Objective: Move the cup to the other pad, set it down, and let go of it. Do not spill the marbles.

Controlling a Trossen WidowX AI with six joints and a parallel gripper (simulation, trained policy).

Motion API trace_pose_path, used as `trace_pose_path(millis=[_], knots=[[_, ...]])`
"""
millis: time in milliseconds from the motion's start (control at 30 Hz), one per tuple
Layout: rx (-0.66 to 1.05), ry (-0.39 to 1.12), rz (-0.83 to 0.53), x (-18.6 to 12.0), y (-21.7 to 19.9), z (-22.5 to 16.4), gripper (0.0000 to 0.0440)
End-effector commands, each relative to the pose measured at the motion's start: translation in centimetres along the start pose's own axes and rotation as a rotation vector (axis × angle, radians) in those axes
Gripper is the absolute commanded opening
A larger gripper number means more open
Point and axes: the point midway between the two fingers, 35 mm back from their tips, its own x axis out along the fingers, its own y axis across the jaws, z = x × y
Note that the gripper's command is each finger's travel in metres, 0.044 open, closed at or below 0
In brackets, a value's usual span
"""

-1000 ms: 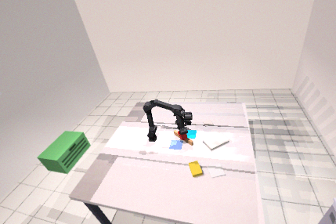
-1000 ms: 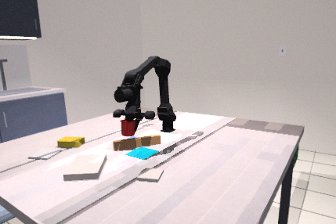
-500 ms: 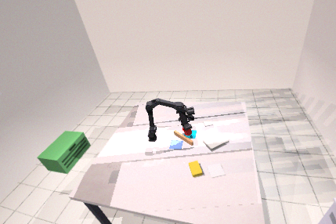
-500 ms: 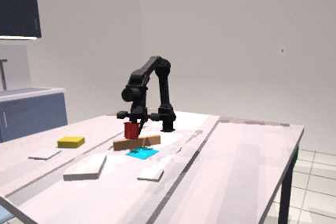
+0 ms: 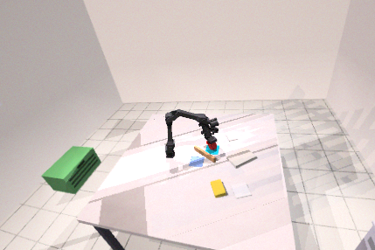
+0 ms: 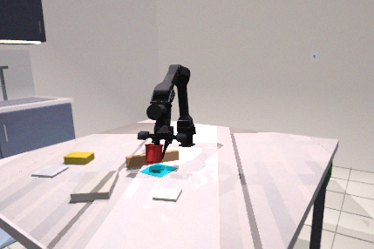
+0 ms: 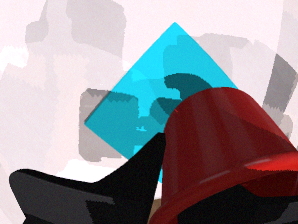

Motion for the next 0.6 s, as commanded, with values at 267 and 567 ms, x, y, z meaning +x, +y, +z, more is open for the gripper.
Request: trace_pose_path(millis=[267, 567], knots=[[0.007, 0.007, -0.008, 2.6, 0.9, -0.4, 0.0053], [0.018, -0.075, 0.001, 1.0, 0.6, 0.5, 0.0116]])
